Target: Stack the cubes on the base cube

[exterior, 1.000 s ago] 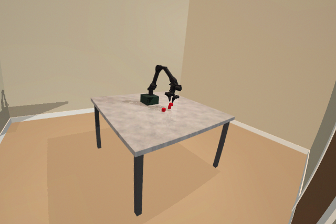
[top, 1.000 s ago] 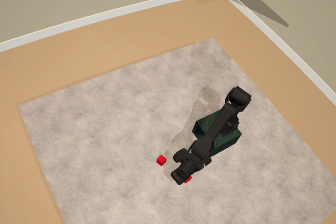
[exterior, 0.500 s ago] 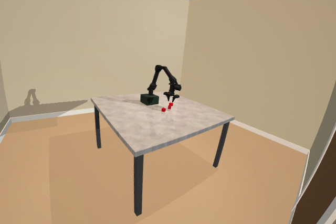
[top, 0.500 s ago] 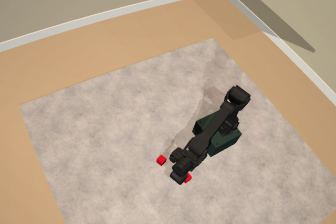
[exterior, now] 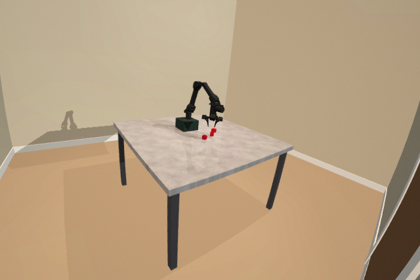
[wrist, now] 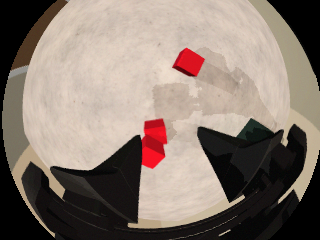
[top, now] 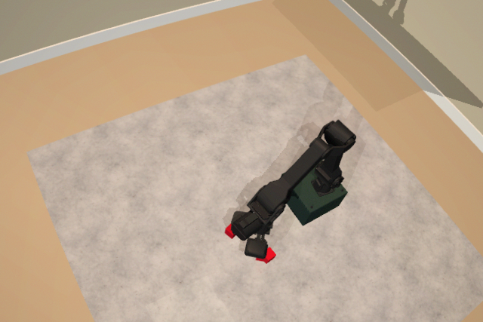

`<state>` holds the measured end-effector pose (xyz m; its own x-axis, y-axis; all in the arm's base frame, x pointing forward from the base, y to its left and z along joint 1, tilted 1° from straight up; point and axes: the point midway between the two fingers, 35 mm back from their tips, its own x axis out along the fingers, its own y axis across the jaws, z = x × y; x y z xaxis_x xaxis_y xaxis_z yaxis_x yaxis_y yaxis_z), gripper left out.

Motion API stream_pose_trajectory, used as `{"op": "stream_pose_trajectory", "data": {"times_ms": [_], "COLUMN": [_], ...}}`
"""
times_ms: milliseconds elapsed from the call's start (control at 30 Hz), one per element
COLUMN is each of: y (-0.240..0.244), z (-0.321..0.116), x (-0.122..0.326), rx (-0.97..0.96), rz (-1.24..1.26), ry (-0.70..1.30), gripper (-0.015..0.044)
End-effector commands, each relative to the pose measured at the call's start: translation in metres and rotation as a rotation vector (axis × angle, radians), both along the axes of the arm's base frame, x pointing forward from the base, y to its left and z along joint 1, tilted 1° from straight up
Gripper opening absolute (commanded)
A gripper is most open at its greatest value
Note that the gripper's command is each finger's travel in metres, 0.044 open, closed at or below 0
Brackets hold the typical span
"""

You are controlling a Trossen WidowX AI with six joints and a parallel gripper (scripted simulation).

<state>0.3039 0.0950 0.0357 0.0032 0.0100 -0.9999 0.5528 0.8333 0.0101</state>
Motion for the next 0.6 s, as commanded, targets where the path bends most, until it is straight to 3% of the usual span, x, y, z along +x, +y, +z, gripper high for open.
{"op": "stream_pose_trajectory", "data": {"times_ms": [0, 567], "y": [-0.023, -0.082], "z": [0.011, 0.030], "x": [0.015, 0.033], "rx": [0.001, -0.011], "rz": [0.312, 1.034], "ry": [-0.015, -0.025], "gripper": [0.0265, 0.0265]}}
